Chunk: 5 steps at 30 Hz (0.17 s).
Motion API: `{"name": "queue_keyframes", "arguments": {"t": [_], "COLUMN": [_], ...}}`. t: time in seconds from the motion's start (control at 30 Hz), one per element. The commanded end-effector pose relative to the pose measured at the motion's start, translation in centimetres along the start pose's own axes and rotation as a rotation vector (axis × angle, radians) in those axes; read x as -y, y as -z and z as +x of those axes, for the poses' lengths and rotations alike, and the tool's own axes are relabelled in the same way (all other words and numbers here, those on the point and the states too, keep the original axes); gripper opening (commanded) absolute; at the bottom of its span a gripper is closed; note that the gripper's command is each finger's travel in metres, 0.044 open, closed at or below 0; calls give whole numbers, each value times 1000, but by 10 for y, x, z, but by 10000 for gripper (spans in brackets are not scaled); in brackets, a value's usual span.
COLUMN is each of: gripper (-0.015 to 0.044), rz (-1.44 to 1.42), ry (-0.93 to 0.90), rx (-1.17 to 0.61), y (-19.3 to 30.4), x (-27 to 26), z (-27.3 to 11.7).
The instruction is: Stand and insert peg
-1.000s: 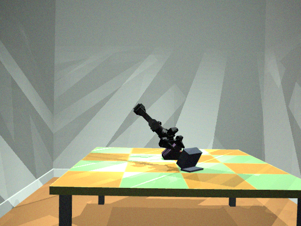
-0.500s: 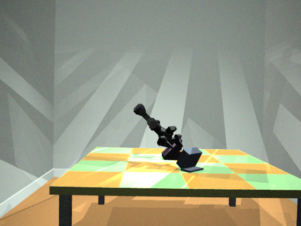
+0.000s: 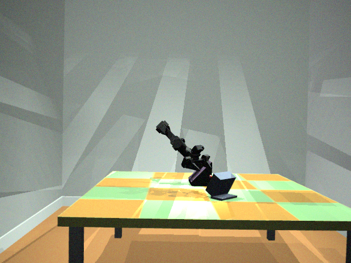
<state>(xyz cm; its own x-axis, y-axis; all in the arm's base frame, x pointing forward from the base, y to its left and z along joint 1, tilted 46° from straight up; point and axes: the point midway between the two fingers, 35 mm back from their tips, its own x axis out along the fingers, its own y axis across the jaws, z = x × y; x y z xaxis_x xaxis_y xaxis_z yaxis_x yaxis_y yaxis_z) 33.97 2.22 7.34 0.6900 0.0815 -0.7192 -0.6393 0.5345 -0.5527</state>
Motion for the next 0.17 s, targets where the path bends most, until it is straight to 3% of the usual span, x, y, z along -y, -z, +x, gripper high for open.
{"name": "queue_keyframes", "arguments": {"t": [0.0, 0.13], "gripper": [440, 440], "rz": [-6, -6], "ry": [-4, -4], "rx": [1, 2], "y": [0, 0], "x": [-1, -1], "z": [-4, -8]}}
